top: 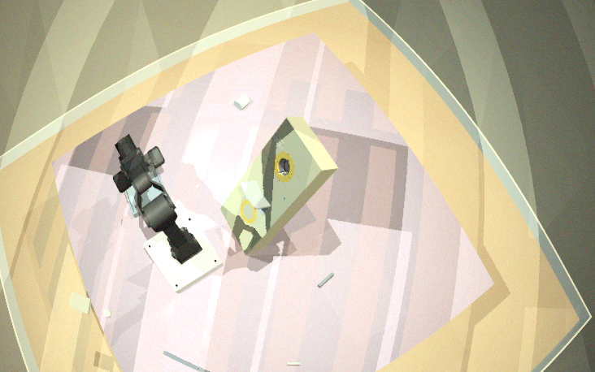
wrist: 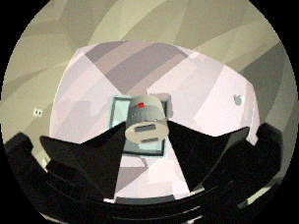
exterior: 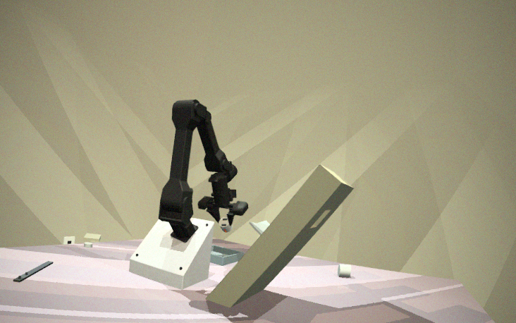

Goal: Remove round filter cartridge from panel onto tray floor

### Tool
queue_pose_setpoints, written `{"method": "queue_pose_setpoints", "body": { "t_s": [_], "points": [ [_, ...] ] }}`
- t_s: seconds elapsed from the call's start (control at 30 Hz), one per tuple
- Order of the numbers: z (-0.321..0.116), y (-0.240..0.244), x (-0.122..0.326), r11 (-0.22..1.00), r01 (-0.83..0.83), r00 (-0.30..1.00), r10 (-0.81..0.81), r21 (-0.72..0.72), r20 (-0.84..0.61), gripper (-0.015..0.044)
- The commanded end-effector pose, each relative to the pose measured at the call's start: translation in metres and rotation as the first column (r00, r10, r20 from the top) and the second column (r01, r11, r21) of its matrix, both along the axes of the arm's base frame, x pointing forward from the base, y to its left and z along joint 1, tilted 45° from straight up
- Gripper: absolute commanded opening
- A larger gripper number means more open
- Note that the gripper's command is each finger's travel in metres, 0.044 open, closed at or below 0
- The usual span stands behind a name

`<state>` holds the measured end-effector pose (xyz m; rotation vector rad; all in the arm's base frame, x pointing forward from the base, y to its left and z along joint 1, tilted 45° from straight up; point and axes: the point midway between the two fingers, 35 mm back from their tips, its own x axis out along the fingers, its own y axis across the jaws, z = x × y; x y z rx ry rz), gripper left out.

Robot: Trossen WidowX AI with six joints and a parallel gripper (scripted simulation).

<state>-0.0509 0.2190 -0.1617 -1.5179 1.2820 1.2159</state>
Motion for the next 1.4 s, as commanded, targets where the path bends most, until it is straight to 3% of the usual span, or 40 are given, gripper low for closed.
{"method": "queue_pose_setpoints", "body": {
  "t_s": [0.0,0.93,1.37],
  "points": [
    [-0.010,-0.020,-0.014,0.998,-0.062,0.997,0.061,-0.014,-0.056,0.0000],
    [-0.064,-0.071,-0.005,0.998,-0.062,0.997,0.061,-0.014,-0.056,0.0000],
    [-0.062,-0.069,-0.004,0.998,-0.066,0.997,0.065,-0.020,-0.052,0.0341]
  ]
}}
